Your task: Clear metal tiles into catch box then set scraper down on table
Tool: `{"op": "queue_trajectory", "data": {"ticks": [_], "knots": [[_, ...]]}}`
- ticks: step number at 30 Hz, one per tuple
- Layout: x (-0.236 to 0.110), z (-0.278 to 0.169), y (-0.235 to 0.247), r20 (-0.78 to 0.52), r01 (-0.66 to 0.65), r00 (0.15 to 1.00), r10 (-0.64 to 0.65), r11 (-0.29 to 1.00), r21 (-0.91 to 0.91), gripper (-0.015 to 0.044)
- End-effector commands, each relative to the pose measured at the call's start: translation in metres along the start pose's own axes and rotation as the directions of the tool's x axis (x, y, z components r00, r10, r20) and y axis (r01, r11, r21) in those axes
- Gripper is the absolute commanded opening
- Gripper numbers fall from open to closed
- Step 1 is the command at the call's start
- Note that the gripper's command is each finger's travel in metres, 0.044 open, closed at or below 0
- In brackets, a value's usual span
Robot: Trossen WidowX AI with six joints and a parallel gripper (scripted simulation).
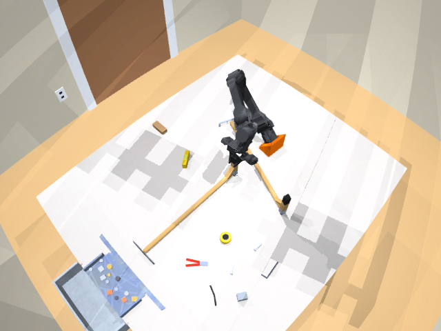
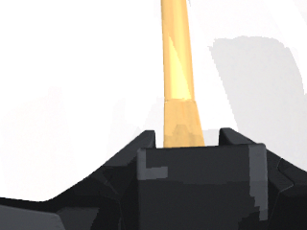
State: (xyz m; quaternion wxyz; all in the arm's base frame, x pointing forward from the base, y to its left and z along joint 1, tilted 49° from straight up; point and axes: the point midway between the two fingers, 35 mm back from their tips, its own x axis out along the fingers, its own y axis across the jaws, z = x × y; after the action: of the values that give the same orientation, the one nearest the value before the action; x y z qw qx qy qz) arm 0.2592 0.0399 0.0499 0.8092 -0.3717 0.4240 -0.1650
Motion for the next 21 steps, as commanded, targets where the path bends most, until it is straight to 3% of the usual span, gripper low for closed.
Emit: {"op": "queue_trajectory", "data": {"ticks": [1,21], "knots": [[-0.001,0.000,-0.007,0.006,0.000,1.000,-0.001,1.000,0.006,0.0000],[0.006,0.014,-0.010,0.004,-0.002,1.000,0.002,1.000,0.008,0.0000]]}}
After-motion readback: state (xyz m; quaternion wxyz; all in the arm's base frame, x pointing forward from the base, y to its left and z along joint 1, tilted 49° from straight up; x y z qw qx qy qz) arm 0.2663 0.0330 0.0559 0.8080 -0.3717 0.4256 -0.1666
